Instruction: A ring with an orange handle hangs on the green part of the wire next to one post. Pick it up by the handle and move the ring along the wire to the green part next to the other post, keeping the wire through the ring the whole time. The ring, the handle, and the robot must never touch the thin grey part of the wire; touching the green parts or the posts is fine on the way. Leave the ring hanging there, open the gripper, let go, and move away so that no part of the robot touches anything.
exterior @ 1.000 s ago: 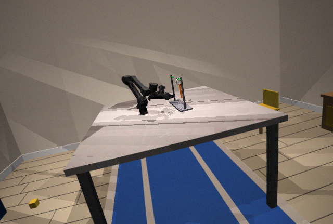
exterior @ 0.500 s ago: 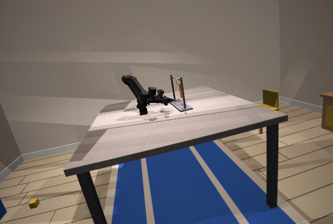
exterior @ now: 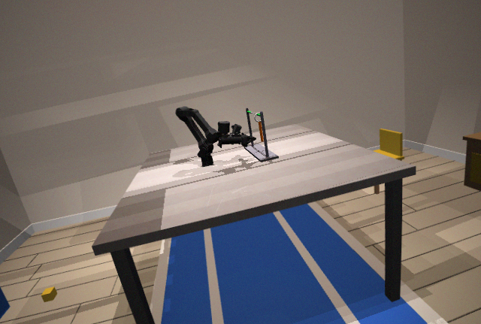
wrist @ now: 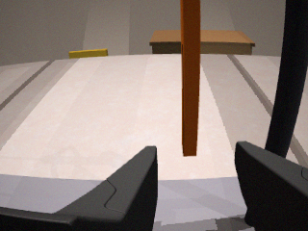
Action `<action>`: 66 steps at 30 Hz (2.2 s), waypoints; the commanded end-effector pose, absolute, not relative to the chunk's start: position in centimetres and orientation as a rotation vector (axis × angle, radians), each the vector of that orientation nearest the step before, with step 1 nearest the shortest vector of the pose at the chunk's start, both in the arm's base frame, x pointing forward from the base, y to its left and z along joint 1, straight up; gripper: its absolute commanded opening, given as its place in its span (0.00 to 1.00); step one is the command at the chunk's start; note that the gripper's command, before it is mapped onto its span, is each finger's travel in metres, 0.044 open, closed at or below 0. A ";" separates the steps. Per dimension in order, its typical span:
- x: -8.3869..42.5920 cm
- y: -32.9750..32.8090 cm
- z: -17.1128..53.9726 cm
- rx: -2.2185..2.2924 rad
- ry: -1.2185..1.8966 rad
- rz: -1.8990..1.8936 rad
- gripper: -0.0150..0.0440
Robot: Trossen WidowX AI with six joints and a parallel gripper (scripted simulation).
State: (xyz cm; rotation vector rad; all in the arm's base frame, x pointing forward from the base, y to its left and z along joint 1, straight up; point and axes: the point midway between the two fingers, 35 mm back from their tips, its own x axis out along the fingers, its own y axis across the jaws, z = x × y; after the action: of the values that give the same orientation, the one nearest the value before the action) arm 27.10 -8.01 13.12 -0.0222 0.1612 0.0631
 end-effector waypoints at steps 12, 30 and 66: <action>29.2 -8.2 13.1 -0.014 0.164 0.057 0.53; 31.9 -8.1 12.6 -0.014 0.162 0.057 0.53; 34.2 -7.6 11.9 -0.013 0.159 0.057 0.53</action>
State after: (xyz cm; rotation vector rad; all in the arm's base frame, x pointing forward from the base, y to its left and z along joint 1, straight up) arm 34.14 -7.53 11.90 -0.0184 0.1589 0.0639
